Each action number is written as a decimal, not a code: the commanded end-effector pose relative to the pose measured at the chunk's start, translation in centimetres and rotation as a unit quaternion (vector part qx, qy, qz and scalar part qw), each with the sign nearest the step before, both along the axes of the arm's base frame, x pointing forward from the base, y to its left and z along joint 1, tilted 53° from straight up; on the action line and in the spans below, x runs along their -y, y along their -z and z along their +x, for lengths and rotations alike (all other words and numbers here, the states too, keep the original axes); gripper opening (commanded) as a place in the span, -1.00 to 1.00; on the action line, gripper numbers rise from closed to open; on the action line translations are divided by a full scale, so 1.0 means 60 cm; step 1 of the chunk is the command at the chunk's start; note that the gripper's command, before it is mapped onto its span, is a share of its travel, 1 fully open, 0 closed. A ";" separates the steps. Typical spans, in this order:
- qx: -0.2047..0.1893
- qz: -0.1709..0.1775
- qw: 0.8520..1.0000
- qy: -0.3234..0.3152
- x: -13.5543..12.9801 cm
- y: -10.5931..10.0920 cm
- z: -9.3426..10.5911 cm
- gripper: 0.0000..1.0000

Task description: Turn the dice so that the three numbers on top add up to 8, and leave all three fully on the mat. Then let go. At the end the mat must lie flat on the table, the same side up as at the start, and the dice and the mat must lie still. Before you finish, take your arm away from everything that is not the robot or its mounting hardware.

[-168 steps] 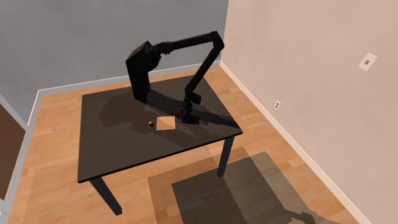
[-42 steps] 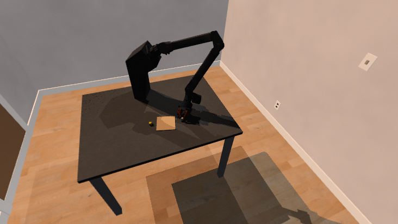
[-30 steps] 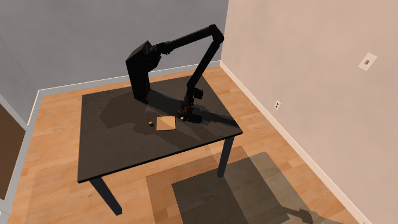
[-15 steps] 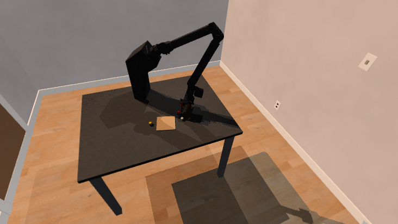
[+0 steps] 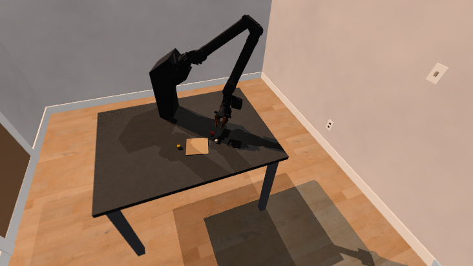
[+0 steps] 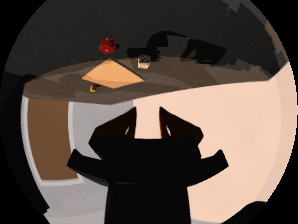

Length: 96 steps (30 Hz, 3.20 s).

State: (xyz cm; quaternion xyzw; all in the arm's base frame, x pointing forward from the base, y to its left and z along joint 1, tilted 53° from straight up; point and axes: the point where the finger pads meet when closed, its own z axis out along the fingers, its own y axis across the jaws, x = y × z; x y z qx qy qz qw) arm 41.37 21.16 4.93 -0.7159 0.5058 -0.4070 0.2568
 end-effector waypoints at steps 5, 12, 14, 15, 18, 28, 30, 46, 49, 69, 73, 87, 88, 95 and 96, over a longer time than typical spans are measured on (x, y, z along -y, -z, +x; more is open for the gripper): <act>-0.018 -0.019 1.000 0.000 0.021 0.022 -0.012 -0.32; -0.012 0.013 1.000 -0.022 0.028 -0.002 -0.002 -0.32; -0.023 0.032 0.998 -0.050 0.033 -0.004 0.001 -0.32; -0.030 0.043 0.996 -0.067 0.035 -0.004 0.004 -0.32; -0.065 0.079 0.987 -0.126 0.047 -0.002 0.010 -0.32; -0.142 0.189 0.929 -0.283 0.078 0.005 0.037 -0.32; -0.149 0.207 0.918 -0.305 0.083 0.003 0.039 -0.32; -0.149 0.218 0.905 -0.334 0.065 -0.004 0.031 1.00; -0.154 0.226 0.905 -0.327 0.064 -0.003 0.032 1.00; -0.253 0.423 0.861 -0.122 0.044 0.012 0.042 1.00; -0.263 0.443 0.851 -0.098 0.041 0.013 0.043 1.00; -0.328 0.577 0.743 0.086 0.023 0.025 0.047 1.00; -0.333 0.589 0.729 0.105 0.022 0.027 0.048 1.00; -0.353 0.632 0.666 0.182 0.014 0.032 0.049 1.00; -0.354 0.635 0.661 0.187 0.014 0.033 0.049 1.00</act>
